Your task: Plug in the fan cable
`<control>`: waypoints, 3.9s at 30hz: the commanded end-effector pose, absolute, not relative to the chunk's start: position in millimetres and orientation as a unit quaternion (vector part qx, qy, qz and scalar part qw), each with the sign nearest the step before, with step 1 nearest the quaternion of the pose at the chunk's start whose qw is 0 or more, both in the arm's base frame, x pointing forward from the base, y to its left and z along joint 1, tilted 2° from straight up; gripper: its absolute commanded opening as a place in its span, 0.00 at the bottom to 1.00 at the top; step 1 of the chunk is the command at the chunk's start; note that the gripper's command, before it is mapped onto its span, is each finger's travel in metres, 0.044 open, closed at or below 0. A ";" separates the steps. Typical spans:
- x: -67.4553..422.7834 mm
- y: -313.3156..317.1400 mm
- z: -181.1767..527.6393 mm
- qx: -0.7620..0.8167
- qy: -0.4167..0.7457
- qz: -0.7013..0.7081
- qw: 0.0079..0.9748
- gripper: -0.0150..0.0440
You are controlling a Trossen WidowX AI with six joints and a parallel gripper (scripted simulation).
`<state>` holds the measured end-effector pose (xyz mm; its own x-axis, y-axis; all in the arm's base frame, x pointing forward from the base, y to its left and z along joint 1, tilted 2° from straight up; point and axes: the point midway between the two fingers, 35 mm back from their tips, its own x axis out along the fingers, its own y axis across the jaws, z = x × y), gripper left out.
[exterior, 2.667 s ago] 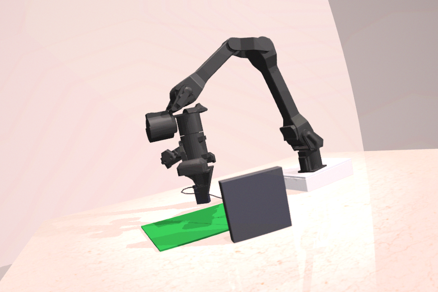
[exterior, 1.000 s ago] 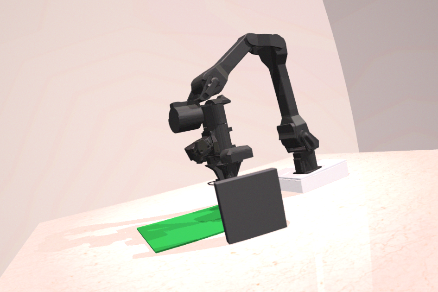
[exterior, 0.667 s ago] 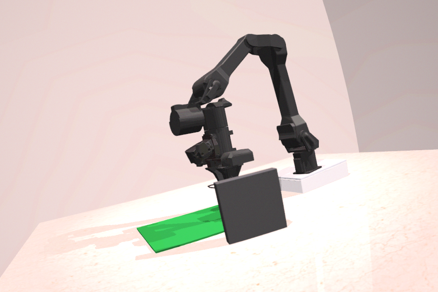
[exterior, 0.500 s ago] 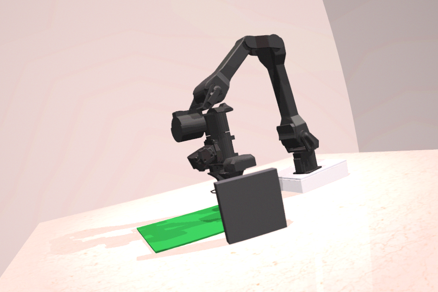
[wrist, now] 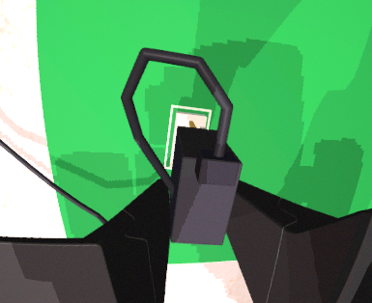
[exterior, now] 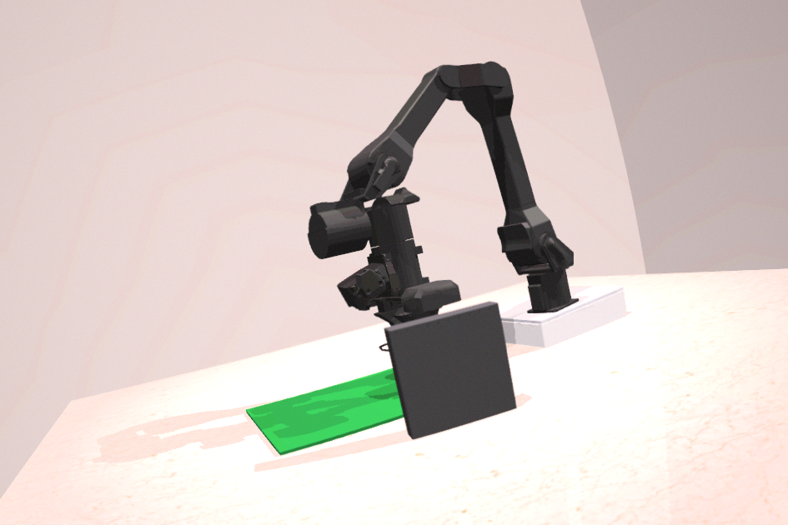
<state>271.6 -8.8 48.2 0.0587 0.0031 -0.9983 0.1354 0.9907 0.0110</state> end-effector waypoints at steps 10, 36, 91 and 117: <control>276.1 -9.6 48.3 0.054 0.684 -0.052 0.726 0.25; 273.2 -9.5 47.8 0.059 0.684 -0.056 0.725 0.25; 275.9 -9.7 43.7 0.068 0.683 -0.065 0.725 0.25; 278.4 -9.8 31.6 0.073 0.682 -0.070 0.724 0.25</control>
